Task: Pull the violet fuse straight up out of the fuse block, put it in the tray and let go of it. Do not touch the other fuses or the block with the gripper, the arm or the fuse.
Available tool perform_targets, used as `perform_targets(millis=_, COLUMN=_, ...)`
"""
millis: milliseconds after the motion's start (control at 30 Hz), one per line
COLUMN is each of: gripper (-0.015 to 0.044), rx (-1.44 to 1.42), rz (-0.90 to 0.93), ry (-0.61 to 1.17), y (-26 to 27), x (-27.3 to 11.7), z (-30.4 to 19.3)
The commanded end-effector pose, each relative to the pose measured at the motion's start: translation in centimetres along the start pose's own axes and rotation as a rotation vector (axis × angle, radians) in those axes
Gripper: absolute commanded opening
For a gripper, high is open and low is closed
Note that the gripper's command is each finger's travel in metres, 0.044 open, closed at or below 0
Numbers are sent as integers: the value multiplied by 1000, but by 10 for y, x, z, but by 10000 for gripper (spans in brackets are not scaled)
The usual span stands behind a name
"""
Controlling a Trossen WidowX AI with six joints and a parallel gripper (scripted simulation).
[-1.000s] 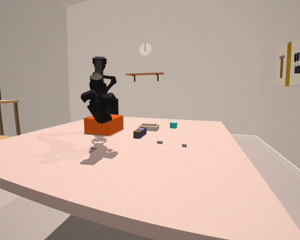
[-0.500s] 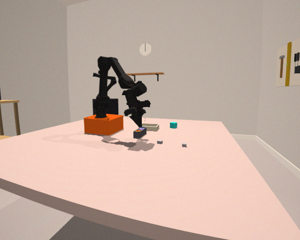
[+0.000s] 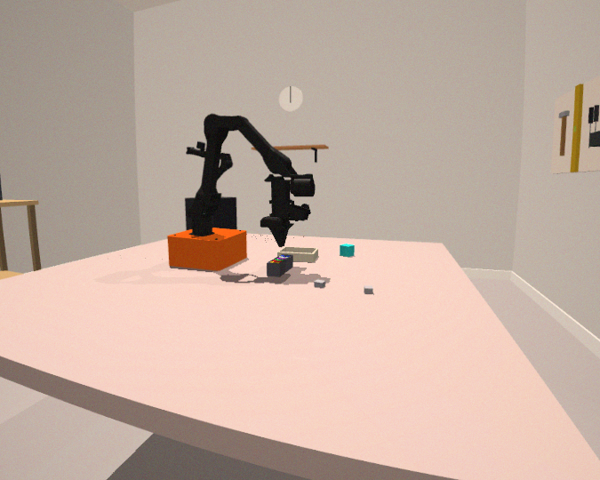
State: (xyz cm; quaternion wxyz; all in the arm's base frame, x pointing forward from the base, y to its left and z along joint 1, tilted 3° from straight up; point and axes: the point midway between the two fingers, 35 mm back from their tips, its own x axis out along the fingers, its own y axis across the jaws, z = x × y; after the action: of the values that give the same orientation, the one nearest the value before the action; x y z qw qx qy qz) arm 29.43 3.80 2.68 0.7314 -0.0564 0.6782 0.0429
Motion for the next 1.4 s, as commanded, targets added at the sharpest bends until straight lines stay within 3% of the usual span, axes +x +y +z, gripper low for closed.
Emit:
perform_targets(millis=0, gripper=64, rx=7, rz=-4, ry=11, y=0, x=2, z=-1)
perform_targets(millis=1367, gripper=64, rx=7, rz=-4, ry=11, y=-1, x=32, z=-1)
